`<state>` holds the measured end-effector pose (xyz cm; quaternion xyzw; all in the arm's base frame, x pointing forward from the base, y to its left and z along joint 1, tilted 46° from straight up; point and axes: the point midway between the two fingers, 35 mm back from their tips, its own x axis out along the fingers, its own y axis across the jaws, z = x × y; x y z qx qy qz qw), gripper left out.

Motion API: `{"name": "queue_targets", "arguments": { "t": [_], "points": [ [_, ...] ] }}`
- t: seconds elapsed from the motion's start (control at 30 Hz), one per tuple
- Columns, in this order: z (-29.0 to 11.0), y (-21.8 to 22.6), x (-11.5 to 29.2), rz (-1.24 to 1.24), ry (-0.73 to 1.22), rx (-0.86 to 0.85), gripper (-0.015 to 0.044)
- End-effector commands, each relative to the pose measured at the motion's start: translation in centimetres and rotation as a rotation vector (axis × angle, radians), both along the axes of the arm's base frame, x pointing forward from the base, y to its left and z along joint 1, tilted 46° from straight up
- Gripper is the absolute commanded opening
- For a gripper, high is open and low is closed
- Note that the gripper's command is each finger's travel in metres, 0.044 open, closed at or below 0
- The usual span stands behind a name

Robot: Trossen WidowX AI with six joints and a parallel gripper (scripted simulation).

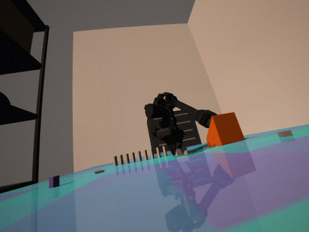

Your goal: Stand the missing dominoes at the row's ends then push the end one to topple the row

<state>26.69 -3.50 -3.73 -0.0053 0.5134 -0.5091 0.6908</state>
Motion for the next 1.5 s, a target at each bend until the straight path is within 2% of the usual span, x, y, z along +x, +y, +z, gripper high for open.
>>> {"name": "queue_targets", "arguments": {
  "t": [0.0,0.27,0.6,0.9,1.17,1.47],
  "points": [
    [-0.1,-0.1,-0.2,0.003,0.008,-0.004,0.023],
    [-0.1,-0.1,-0.2,0.003,0.008,-0.004,0.0027],
    [0.1,0.0,-0.2,0.003,0.008,-0.004,0.0027],
    [7.0,7.8,0.9,0.003,0.008,0.0,0.0027],
    [7.6,8.5,1.1,0.012,0.018,0.001,0.0027],
    [4.5,13.5,7.4,0.488,0.49,0.036,0.0027]
  ]
}}
